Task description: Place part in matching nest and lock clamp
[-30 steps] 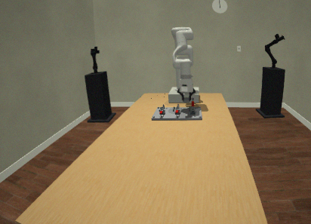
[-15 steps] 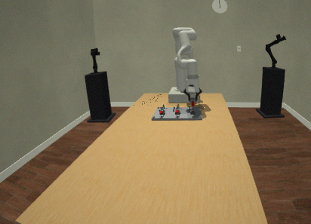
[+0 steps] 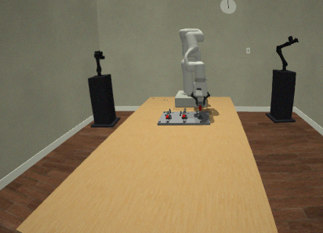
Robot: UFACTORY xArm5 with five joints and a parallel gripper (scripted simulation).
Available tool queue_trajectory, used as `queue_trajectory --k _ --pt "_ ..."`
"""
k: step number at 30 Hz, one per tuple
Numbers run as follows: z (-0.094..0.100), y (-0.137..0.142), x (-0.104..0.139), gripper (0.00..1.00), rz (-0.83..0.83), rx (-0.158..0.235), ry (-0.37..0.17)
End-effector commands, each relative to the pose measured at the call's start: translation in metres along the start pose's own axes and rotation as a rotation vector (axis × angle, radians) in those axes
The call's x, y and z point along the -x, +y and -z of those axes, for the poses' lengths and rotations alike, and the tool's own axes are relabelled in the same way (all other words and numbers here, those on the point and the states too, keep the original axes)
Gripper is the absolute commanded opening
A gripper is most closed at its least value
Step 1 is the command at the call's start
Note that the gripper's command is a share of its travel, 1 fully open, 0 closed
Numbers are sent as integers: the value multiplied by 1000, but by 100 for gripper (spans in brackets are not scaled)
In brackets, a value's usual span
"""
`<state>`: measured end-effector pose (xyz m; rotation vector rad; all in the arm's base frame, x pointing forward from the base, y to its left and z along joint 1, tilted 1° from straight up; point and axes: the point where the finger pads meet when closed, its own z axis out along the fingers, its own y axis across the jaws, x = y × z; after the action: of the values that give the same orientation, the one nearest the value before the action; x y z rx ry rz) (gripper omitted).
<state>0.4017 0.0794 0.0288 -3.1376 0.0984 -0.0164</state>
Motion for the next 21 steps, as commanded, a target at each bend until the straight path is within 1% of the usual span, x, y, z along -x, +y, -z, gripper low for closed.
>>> queue_trajectory --k 1,21 --pt "1 0 -1 0 0 -1 4" --pt "-1 0 -2 0 0 -1 4"
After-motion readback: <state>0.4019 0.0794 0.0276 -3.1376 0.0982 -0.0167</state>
